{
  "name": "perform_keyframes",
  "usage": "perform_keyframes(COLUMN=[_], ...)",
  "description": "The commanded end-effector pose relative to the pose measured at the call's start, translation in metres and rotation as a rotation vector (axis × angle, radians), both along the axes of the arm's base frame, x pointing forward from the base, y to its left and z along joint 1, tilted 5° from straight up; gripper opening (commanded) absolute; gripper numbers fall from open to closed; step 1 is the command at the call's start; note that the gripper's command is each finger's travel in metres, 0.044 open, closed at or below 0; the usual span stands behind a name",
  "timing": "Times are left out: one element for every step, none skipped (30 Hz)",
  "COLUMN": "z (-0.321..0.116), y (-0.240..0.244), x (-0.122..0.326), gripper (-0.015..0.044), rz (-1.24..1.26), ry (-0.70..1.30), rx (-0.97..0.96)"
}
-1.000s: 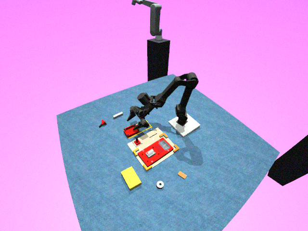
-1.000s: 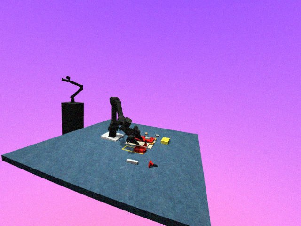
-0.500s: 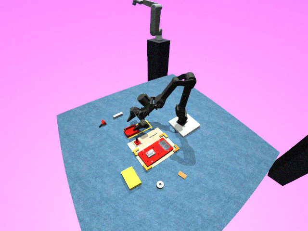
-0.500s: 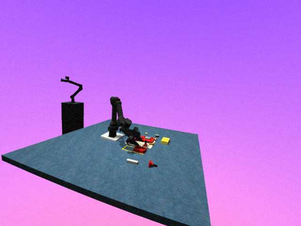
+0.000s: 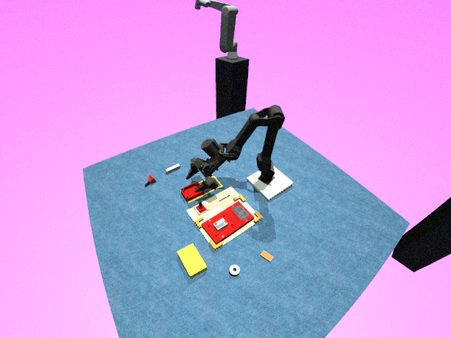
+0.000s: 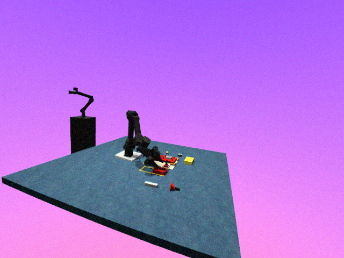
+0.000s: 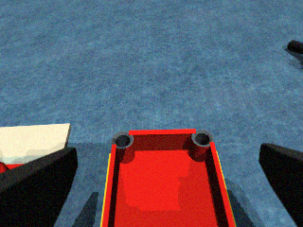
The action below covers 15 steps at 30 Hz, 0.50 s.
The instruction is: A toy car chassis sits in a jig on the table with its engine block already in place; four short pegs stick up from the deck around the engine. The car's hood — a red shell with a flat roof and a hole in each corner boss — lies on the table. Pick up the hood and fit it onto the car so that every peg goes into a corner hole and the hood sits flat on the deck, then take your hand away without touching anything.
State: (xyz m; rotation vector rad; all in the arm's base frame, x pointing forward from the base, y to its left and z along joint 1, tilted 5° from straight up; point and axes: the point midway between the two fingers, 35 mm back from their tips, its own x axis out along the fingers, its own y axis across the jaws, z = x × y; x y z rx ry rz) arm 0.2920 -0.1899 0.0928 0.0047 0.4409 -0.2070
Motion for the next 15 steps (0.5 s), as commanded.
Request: perform_keyframes(z=[-0.0024, -0.003, -0.0036, -0.0042, -0.0048, -0.0053, -0.0059, -0.0065, -0.0071, -0.0077, -0.0083, -0.0088, -0.0094, -0.01, -0.0106], y=[0.0002, 0.0001, 0.0001, 0.0, 0.0, -0.0001, -0.0001, -0.0002, -0.0002, -0.0003, -0.0003, -0.0004, -0.0004, -0.0005, -0.0005], x=[0.0005, 0.0005, 0.0006, 0.0006, 0.0007, 0.0007, 0.0007, 0.0008, 0.0008, 0.0009, 0.0009, 0.0009, 0.001, 0.001, 0.0011], gripper=[0.044, 0.044, 0.044, 0.044, 0.044, 0.044, 0.044, 0.044, 0.044, 0.044, 0.044, 0.044, 0.044, 0.044, 0.044], rz=[0.003, 0.003, 0.003, 0.003, 0.003, 0.003, 0.003, 0.003, 0.003, 0.003, 0.003, 0.003, 0.003, 0.003, 0.003], ry=[-0.003, -0.003, -0.003, -0.004, -0.004, -0.004, -0.004, -0.004, -0.004, -0.004, -0.005, -0.005, -0.005, -0.005, -0.005], rx=[0.003, 0.003, 0.002, 0.002, 0.002, 0.002, 0.002, 0.002, 0.001, 0.001, 0.001, 0.001, 0.001, 0.001, 0.0])
